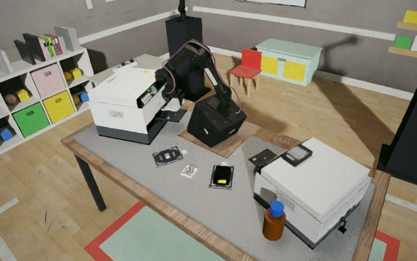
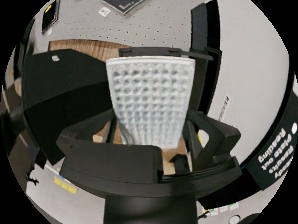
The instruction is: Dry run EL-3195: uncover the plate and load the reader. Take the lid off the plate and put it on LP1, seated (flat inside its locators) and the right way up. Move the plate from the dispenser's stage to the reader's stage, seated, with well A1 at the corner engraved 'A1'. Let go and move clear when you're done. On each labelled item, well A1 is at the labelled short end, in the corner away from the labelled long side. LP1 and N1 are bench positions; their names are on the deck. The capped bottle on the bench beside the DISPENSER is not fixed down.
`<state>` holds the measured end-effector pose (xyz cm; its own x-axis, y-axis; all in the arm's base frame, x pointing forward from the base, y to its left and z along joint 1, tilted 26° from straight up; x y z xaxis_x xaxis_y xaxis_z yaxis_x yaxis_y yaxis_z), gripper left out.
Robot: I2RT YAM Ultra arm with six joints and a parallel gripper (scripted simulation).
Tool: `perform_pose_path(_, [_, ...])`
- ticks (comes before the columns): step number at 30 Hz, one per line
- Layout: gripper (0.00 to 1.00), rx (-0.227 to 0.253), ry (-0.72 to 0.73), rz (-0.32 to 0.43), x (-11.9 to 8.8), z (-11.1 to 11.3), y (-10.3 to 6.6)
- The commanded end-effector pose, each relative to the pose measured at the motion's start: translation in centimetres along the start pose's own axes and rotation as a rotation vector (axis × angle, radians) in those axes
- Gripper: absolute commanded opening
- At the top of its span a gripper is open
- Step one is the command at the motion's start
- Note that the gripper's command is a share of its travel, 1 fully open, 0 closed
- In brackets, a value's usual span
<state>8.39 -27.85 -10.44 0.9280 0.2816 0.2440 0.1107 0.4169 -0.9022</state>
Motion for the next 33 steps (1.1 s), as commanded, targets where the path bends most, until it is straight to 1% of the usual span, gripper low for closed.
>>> perform_pose_path(1, [0.86,0.011,0.004,-0.014,0.5,0.3,1.0])
perform_pose_path(2, [0.86,-0.006,0.001,-0.011,0.4,-0.3,0.8])
perform_pose_path(3, [0.86,-0.008,0.004,-0.012,0.3,-0.4,0.9])
perform_pose_path(4, [0.86,0.005,0.010,-0.015,0.3,0.1,1.3])
perform_pose_path(5, [0.86,-0.006,0.009,-0.014,0.3,0.1,1.0])
perform_pose_path(6, [0.86,-0.022,0.005,-0.011,0.3,-0.5,0.8])
perform_pose_path(7, [0.86,-0.024,0.002,-0.009,0.3,-0.8,1.0])
perform_pose_path(9, [0.86,0.009,0.005,-0.014,0.5,0.2,2.1])
perform_pose_path(12, [0.86,0.011,0.006,-0.014,0.5,0.3,2.2])
perform_pose_path(13, [0.86,-0.063,0.002,-0.006,0.1,-1.6,0.3])
perform_pose_path(16, [0.86,-0.028,0.003,-0.009,0.2,-1.1,1.9])
perform_pose_path(18, [0.86,0.007,0.006,-0.014,0.4,0.1,2.9])
perform_pose_path(19, [0.86,0.011,0.006,-0.014,0.5,0.3,3.2])
perform_pose_path(20, [0.86,0.009,0.006,-0.014,0.5,0.2,3.2])
perform_pose_path(22, [0.86,-0.025,0.002,-0.010,0.4,-0.7,2.6])
perform_pose_path(23, [0.86,-0.023,0.004,-0.010,0.4,-0.4,2.6])
perform_pose_path(26, [0.86,0.008,0.006,-0.014,0.5,0.2,4.0])
perform_pose_path(29, [0.86,0.012,0.005,-0.014,0.5,0.3,4.2])
perform_pose_path(30, [0.86,-0.055,-0.001,-0.006,0.3,-1.6,2.6])
perform_pose_path(31, [0.86,-0.052,0.000,-0.007,0.3,-1.6,2.8])
perform_pose_path(33, [0.86,-0.031,0.001,-0.009,0.3,-1.3,3.8])
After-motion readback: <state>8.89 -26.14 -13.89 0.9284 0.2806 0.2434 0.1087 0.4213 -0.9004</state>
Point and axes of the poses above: the point where the finger pads meet when closed, its own y axis out along the fingers, its own z axis across the jaws, x = y × z, the point moved 2 cm from there along -y, back along the fingers, and after that the axes turned 4 degrees about -y, right-handed, at the moved point
